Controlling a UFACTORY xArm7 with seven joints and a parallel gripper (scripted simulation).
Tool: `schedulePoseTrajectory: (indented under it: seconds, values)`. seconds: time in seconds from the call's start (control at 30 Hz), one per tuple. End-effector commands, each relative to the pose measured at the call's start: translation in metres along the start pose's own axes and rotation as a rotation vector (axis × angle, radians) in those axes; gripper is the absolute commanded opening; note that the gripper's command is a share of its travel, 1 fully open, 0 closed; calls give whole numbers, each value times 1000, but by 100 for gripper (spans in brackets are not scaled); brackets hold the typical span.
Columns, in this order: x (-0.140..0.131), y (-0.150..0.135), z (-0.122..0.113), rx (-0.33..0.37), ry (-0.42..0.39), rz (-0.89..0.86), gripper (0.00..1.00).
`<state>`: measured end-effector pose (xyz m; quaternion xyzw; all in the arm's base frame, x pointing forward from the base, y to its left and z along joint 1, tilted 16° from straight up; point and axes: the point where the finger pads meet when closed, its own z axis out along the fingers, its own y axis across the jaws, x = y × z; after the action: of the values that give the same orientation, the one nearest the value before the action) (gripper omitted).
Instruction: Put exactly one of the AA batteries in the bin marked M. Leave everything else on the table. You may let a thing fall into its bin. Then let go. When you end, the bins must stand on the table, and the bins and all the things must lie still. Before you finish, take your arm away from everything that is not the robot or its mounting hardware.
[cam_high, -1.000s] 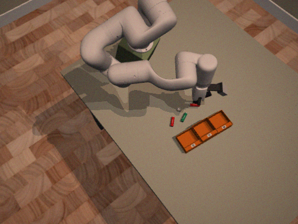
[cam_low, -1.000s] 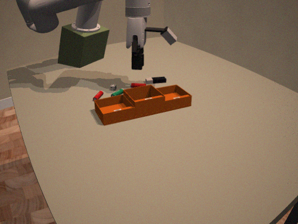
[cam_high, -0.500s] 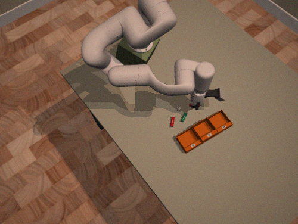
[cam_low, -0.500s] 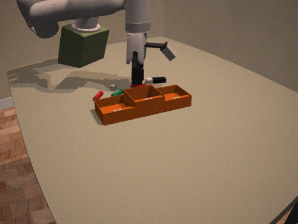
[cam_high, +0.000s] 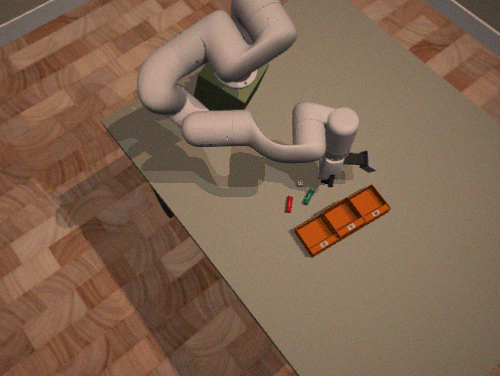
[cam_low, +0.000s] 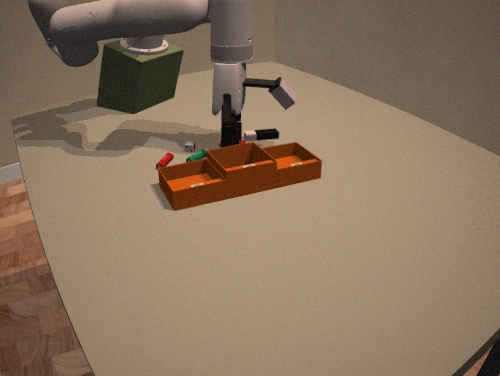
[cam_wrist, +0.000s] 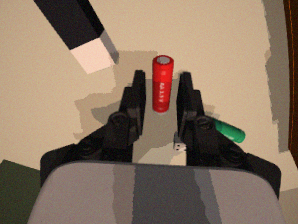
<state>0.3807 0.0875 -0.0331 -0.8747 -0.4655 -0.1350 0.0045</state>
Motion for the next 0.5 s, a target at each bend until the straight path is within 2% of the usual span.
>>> schedulePoseTrajectory:
  seconds: [0.0, 0.3, 0.33, 0.47]
  values:
    - [0, 1, 1, -3, 3, 0, 28]
    - [0, 0, 1, -3, 3, 0, 28]
    - [0, 0, 1, -3, 3, 0, 0]
    - [0, 0, 1, -3, 3, 0, 0]
